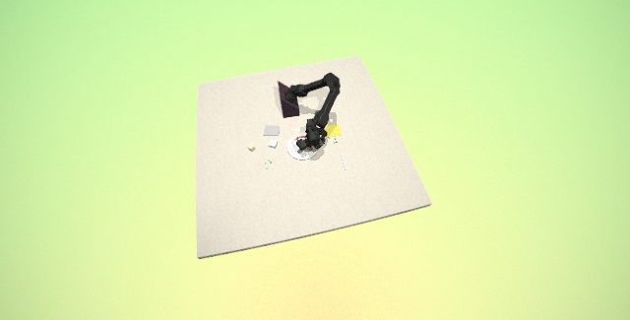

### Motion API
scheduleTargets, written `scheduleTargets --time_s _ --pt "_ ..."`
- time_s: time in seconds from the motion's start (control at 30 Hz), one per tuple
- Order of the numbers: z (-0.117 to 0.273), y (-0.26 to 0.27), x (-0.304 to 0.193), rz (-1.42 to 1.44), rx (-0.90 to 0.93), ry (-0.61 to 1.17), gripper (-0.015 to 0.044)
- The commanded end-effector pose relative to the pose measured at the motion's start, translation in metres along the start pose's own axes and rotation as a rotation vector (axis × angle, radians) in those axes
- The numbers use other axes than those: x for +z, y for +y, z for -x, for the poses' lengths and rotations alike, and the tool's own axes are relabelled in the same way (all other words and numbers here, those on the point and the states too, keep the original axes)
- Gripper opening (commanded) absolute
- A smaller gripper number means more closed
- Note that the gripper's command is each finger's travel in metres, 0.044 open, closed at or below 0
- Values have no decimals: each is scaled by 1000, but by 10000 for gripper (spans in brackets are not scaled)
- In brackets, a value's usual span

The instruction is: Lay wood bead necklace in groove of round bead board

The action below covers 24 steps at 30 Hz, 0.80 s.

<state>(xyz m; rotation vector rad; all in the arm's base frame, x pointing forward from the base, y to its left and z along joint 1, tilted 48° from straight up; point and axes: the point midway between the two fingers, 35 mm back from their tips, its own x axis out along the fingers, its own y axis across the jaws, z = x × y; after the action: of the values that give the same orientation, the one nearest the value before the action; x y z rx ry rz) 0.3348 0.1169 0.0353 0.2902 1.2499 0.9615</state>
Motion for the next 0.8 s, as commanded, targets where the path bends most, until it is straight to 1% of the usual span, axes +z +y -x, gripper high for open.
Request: scheduleTargets --time_s 0.0,0.23,0.3,0.77 --pt "14 7 -15 -879 -4 0 120" --pt "19 11 -21 -1264 -4 0 120" --pt "19 11 -22 -1334 -4 0 120" --pt "20 11 -22 -1339 -4 0 120"
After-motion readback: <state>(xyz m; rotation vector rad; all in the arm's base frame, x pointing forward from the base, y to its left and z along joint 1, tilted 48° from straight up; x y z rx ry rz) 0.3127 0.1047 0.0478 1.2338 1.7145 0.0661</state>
